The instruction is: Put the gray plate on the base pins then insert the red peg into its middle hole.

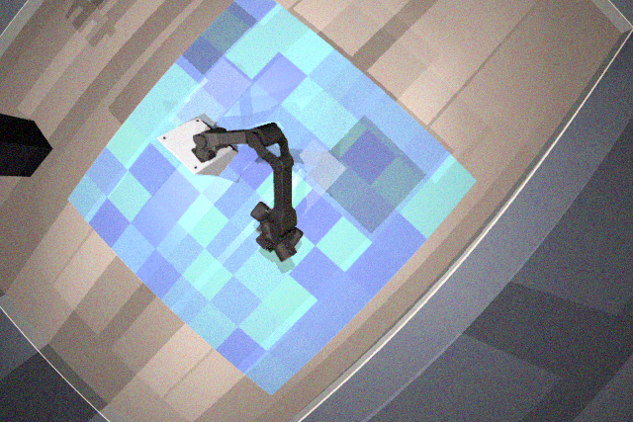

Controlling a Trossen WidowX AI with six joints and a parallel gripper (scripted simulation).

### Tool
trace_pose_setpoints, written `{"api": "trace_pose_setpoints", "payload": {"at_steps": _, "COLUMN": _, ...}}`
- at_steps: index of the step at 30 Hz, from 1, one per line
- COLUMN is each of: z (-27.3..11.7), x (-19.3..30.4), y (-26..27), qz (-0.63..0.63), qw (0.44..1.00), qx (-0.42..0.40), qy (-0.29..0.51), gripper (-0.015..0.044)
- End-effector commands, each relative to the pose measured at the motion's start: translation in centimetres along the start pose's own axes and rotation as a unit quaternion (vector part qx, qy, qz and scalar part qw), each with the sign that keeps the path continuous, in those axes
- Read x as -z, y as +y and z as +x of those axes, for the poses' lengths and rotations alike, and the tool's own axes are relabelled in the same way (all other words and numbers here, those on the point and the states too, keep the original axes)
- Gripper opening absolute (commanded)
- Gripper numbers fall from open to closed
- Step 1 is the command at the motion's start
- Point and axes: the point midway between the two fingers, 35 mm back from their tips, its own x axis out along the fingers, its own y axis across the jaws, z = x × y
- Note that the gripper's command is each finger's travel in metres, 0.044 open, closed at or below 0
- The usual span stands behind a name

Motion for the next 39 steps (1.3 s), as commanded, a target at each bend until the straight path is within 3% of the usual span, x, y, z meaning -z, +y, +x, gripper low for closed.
{"api": "trace_pose_setpoints", "payload": {"at_steps": 1, "z": 0.8, "x": -1.1, "y": -0.7, "qz": 0.005, "qw": 1.0, "qx": 0.005, "qy": 0.0, "gripper": 0.0}}
{"api": "trace_pose_setpoints", "payload": {"at_steps": 17, "z": 3.3, "x": -4.8, "y": -2.5, "qz": 0.013, "qw": 1.0, "qx": 0.005, "qy": 0.0, "gripper": 0.0}}
{"api": "trace_pose_setpoints", "payload": {"at_steps": 39, "z": 3.4, "x": -4.9, "y": -2.6, "qz": 0.013, "qw": 1.0, "qx": 0.005, "qy": 0.001, "gripper": 0.0}}
